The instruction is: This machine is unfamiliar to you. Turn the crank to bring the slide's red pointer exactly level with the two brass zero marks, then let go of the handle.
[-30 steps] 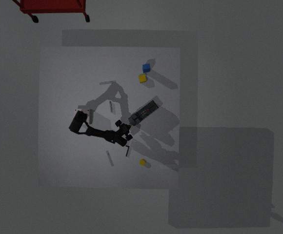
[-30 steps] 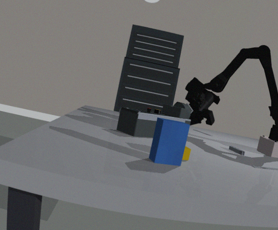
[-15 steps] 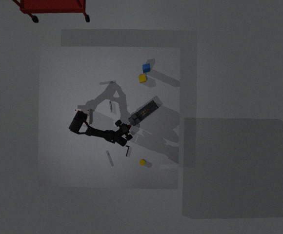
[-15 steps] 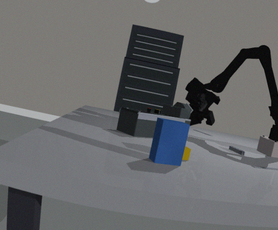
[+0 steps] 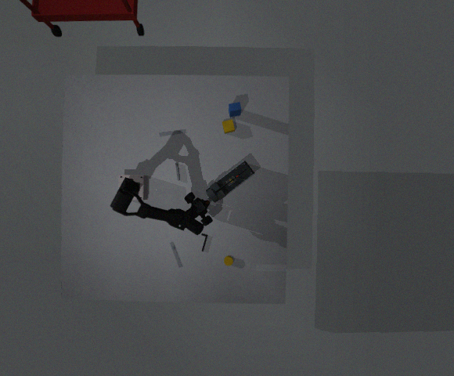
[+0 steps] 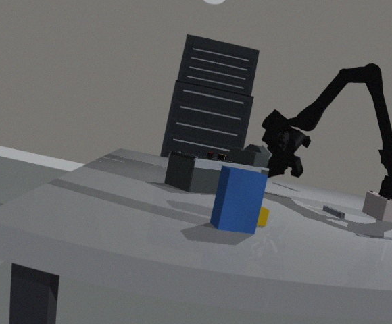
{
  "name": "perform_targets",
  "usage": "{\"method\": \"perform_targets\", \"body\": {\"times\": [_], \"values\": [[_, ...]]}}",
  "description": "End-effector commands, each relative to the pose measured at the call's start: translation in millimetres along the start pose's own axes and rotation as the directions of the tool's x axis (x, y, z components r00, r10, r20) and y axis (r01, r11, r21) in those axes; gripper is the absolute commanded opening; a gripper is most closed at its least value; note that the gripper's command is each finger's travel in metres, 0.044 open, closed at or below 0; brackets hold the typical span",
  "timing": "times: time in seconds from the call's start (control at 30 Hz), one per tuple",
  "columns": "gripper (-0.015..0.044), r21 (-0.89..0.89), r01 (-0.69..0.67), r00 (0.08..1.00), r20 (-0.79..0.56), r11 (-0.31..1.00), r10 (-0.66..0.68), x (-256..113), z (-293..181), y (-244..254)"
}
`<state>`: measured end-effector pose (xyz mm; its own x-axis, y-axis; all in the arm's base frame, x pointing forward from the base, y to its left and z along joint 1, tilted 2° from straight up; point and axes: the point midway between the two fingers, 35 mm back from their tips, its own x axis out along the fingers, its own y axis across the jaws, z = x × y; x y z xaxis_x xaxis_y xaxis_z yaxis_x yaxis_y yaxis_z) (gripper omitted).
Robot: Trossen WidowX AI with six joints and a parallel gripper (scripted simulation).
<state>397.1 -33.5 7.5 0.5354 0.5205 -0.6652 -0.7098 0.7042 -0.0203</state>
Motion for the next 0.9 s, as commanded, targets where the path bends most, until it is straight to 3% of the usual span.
{"method": "perform_targets", "body": {"times": [0.0, 0.87], "values": [[0.0000, 0.011, -0.019, 1.000, -0.010, 1.000, 0.019, 3.4, -3.2, 8.2], [0.0000, 0.011, -0.019, 1.000, -0.010, 1.000, 0.019, 3.7, -3.5, 12.0]]}}
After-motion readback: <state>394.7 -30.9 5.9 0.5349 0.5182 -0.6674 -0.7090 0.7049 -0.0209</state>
